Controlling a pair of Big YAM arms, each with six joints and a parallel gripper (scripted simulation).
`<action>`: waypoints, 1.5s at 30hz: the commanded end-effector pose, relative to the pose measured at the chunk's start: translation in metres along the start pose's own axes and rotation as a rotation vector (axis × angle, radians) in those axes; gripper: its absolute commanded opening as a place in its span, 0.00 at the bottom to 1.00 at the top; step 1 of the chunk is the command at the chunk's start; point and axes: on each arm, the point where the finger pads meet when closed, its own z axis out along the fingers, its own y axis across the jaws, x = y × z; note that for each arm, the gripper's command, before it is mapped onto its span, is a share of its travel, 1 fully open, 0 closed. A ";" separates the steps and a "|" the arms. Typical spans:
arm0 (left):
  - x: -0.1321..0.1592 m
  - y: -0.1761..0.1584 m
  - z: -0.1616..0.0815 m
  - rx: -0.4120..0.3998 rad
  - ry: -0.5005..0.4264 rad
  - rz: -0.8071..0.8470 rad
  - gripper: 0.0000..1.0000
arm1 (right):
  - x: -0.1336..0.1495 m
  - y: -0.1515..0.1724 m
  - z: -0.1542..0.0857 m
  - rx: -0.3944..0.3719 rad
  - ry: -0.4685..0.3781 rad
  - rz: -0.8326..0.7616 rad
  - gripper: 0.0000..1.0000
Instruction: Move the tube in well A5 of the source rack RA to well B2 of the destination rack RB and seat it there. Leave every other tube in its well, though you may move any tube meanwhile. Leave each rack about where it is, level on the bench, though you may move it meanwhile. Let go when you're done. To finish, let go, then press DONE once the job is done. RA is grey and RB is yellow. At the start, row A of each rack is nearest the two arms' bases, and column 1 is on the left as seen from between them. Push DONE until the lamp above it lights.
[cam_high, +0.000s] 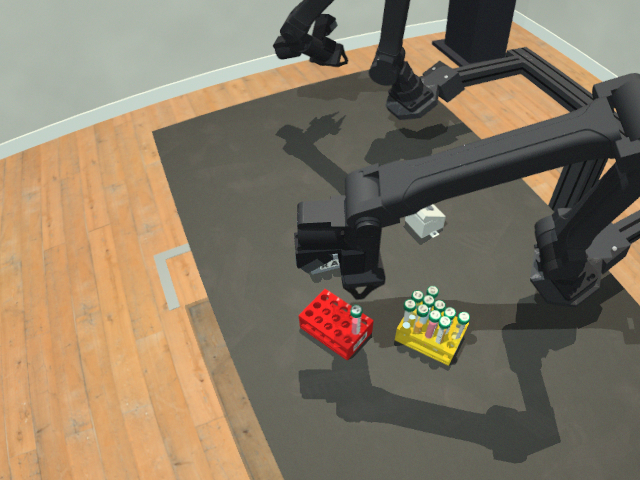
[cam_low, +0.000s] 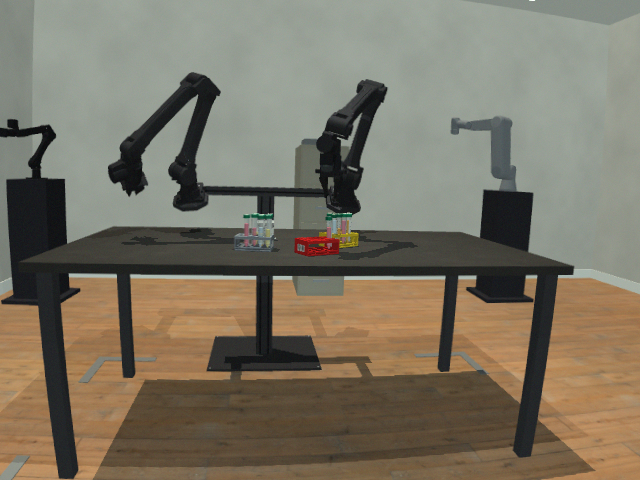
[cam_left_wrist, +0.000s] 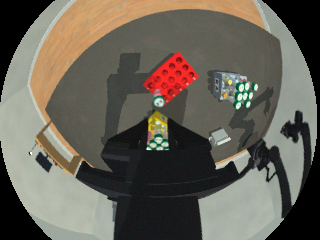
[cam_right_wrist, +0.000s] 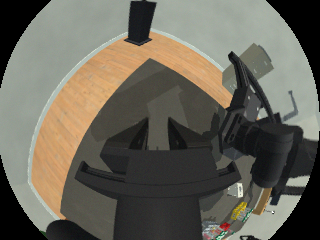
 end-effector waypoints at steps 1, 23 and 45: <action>0.003 -0.001 0.015 -0.004 0.011 0.012 0.30 | -0.002 0.007 -0.005 -0.015 0.003 0.010 0.30; 0.007 0.001 0.053 -0.004 0.013 0.005 0.30 | -0.002 0.007 -0.005 -0.015 0.003 0.010 0.30; 0.000 0.001 0.060 -0.003 0.000 -0.003 0.30 | -0.002 0.007 -0.005 -0.015 0.003 0.010 0.30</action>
